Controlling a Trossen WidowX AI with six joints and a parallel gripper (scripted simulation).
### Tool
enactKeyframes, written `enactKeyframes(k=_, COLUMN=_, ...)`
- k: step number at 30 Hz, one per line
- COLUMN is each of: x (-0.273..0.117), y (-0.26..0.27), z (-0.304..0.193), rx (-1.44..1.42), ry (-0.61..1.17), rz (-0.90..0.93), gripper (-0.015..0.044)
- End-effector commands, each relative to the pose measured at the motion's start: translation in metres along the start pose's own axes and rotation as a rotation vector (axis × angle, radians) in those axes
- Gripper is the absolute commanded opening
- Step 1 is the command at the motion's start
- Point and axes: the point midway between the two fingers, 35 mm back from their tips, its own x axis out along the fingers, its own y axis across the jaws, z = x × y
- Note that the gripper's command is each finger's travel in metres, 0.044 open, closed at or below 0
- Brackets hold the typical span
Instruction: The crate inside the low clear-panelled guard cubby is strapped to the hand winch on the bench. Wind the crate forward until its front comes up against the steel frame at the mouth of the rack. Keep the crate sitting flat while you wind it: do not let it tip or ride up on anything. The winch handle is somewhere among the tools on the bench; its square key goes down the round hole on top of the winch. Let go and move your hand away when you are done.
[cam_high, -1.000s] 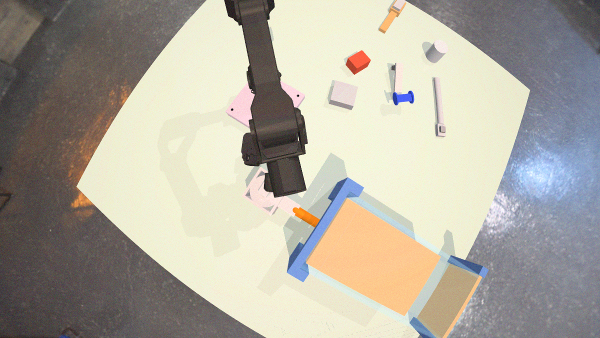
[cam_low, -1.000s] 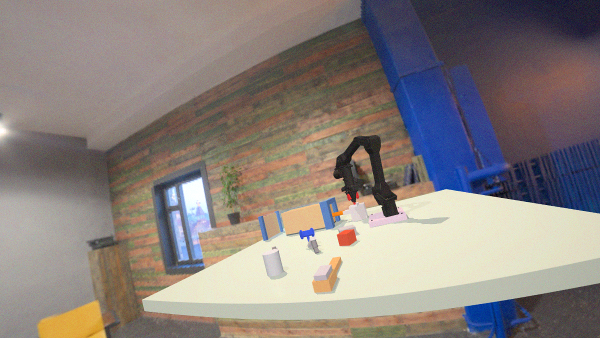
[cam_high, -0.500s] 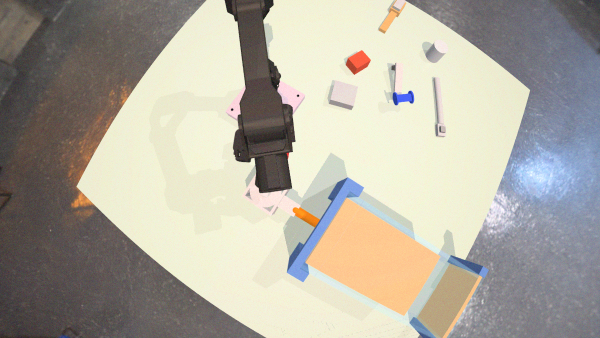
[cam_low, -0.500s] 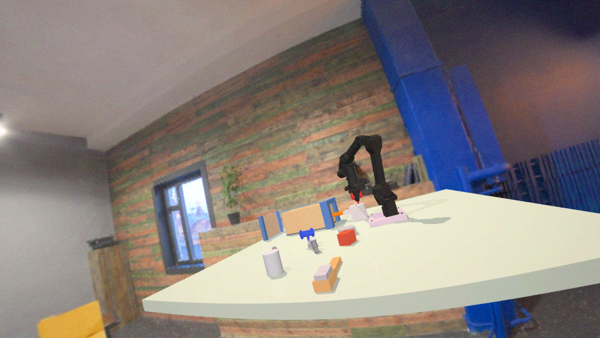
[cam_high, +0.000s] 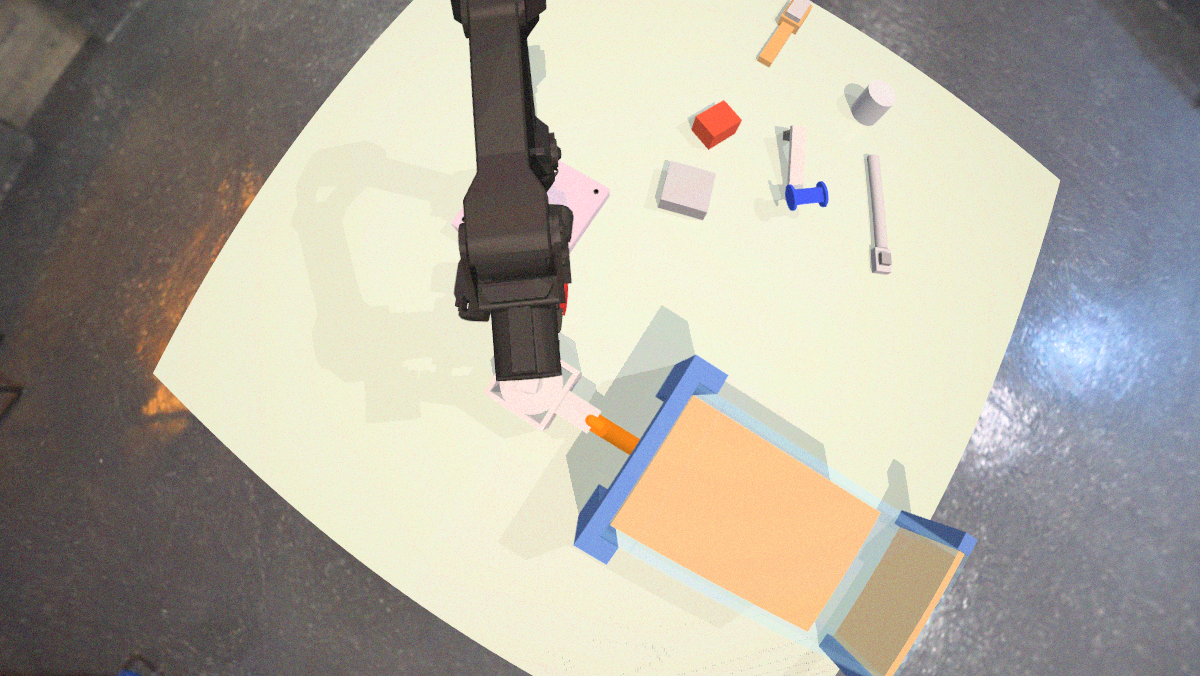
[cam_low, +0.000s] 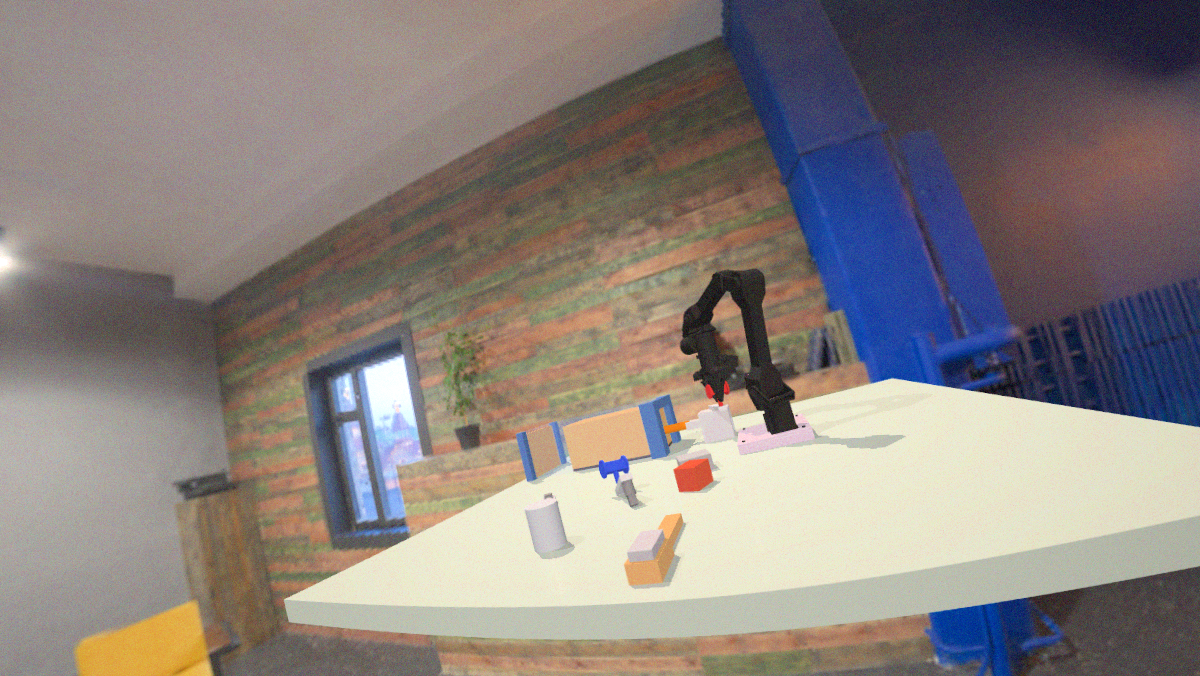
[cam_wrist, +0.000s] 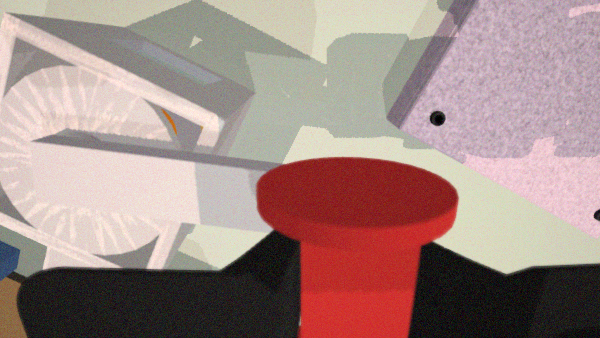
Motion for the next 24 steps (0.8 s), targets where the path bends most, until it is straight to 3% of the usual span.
enactKeyframes(k=1, x=-0.001, y=-0.001, z=0.015, rx=0.022, ry=-0.031, rz=0.002, gripper=0.0000)
enactKeyframes(k=24, x=-0.001, y=0.003, z=0.038, rx=0.022, ry=-0.033, rz=0.002, gripper=0.0000)
